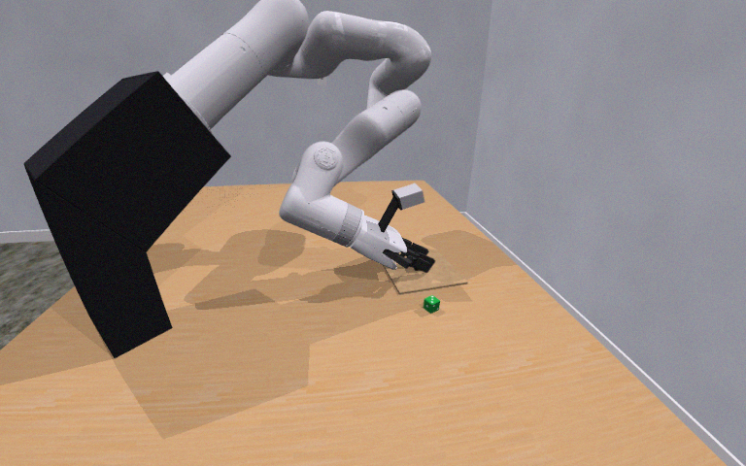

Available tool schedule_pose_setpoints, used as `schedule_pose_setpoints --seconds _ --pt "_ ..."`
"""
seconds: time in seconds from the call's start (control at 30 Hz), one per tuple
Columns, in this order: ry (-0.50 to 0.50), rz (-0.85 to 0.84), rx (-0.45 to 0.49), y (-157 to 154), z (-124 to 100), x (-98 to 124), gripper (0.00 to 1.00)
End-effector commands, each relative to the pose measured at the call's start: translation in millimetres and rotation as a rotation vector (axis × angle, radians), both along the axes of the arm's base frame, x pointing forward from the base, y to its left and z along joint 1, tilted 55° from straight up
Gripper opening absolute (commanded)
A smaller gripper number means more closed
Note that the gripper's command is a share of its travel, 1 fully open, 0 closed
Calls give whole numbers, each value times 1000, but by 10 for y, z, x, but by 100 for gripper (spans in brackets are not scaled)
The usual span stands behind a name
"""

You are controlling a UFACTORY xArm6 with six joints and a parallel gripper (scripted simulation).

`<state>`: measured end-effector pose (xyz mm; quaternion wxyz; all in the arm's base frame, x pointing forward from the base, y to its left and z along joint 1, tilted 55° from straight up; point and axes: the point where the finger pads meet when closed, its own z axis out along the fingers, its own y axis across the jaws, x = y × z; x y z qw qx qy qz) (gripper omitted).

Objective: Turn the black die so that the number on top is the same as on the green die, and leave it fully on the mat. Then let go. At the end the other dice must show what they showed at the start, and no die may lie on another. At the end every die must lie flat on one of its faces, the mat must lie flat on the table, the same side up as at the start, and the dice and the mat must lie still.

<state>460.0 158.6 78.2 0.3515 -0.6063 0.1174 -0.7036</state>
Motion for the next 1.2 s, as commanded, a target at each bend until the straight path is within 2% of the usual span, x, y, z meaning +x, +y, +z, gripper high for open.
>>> schedule_pose_setpoints --seconds 0.0,0.43,0.77,1.17 --pt "1 -1 -1 -11 -7 -25 36" --pt "1 -1 -1 -120 -105 -414 36" --pt "1 -1 -1 -136 -115 -464 36" --pt "1 -1 -1 -385 93 -630 36"
